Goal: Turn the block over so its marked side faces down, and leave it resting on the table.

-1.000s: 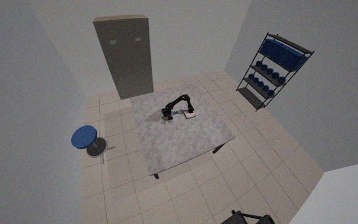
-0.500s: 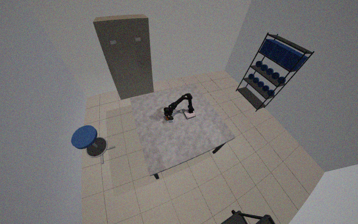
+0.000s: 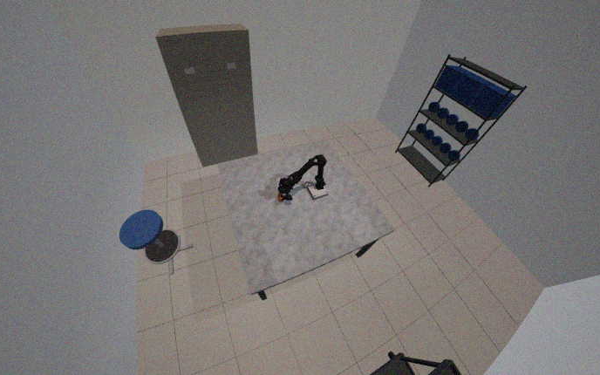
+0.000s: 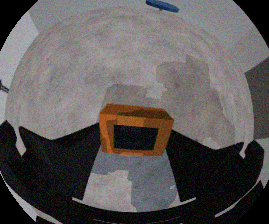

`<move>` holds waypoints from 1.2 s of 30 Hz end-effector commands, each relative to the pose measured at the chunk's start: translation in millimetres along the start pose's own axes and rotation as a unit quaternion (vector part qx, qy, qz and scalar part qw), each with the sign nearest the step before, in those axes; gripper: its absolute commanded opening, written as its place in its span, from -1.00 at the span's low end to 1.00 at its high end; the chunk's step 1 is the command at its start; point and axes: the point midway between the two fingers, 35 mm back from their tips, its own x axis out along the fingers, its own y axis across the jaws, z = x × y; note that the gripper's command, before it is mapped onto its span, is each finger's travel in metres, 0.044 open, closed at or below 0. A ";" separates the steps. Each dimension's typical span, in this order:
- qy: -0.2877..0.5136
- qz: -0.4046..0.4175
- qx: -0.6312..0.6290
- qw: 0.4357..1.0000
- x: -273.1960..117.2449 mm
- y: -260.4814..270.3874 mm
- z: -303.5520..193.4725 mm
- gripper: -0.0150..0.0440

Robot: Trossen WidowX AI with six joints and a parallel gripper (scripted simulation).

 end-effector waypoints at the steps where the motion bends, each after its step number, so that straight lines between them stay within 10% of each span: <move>1: -0.021 0.002 0.001 1.000 -2.4 0.5 -1.5 -0.49; 36: -0.256 0.001 0.002 0.967 32.6 0.2 -13.7 -0.49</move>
